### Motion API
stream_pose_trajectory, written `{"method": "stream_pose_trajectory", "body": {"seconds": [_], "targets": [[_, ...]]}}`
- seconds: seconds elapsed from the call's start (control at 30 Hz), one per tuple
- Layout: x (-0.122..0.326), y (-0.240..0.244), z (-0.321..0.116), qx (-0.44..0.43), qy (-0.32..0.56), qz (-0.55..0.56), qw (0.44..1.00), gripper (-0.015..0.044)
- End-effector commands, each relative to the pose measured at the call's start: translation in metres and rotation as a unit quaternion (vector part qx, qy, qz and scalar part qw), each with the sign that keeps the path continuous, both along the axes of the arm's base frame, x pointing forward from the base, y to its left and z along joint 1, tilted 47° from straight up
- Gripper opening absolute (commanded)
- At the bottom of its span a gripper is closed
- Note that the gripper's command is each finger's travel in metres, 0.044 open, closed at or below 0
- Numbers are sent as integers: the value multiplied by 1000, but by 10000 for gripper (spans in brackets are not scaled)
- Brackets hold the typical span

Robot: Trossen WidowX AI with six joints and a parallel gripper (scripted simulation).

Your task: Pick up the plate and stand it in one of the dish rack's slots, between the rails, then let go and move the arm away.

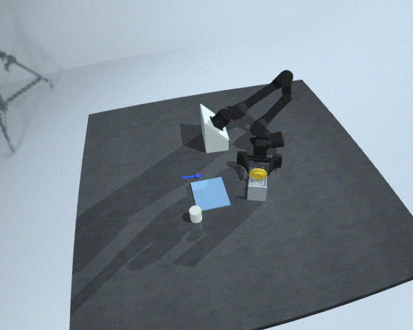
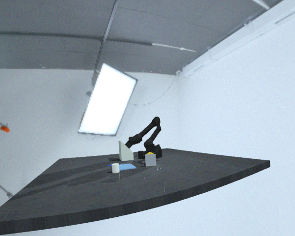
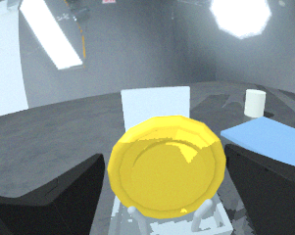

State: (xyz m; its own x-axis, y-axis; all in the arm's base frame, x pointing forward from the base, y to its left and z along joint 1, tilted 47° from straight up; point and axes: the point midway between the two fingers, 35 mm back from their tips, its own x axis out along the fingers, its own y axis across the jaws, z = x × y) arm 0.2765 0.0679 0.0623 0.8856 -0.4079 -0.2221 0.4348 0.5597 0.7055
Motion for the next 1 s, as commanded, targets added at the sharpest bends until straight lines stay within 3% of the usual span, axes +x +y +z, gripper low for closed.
{"method": "stream_pose_trajectory", "body": {"seconds": [0.0,0.67,0.97], "targets": [[0,0,0,0,0,0,1000,400],[-9,-78,84,-3,-8,-6,1000,400],[-4,-85,83,-25,20,-3,999,400]]}}
